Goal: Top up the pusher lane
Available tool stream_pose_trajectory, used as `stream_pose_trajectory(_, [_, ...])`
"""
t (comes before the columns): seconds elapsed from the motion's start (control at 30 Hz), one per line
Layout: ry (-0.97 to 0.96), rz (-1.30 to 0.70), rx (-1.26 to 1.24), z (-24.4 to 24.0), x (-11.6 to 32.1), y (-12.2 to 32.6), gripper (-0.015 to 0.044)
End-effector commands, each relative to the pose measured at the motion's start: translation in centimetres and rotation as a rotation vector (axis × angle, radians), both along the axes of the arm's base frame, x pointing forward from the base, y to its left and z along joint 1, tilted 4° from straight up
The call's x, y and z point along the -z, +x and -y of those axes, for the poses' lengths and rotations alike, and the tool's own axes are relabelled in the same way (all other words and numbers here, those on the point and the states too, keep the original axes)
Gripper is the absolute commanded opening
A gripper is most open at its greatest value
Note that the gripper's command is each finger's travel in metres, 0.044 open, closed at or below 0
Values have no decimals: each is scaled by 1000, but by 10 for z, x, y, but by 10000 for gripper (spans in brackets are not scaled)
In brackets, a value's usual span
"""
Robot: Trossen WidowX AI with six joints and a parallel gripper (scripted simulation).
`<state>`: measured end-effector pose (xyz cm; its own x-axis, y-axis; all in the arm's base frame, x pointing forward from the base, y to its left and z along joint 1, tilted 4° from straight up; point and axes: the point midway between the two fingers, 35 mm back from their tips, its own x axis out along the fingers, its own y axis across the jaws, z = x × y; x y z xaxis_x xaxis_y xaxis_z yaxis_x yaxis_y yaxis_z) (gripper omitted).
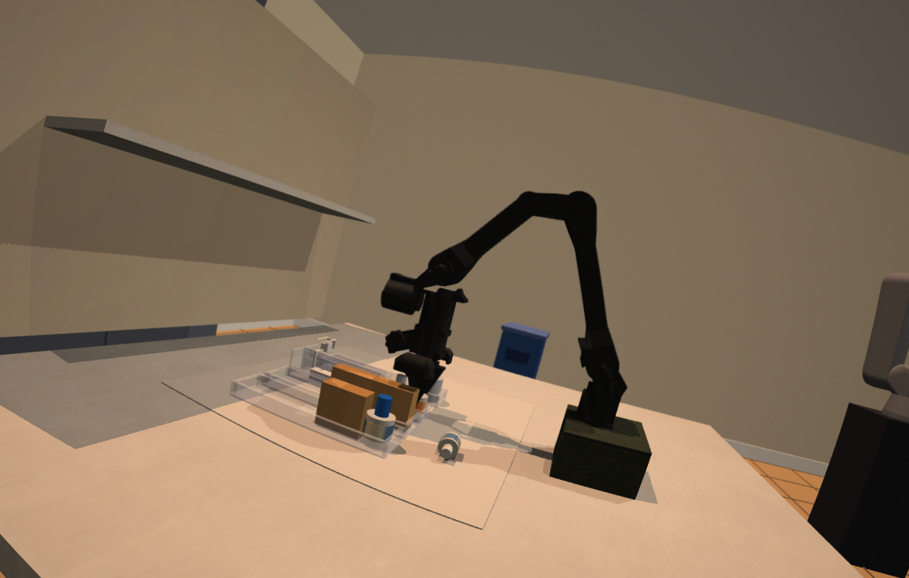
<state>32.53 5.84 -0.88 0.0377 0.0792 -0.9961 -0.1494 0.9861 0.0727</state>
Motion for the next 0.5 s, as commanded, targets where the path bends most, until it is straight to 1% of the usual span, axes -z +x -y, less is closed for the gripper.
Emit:
stream_pose_trajectory(0.0, [-1,5,3,0,0,-1,0])
stream_pose_trajectory(0.33, [-1,5,3,0,0,-1,0])
stream_pose_trajectory(0.47, [-1,5,3,0,0,-1,105])
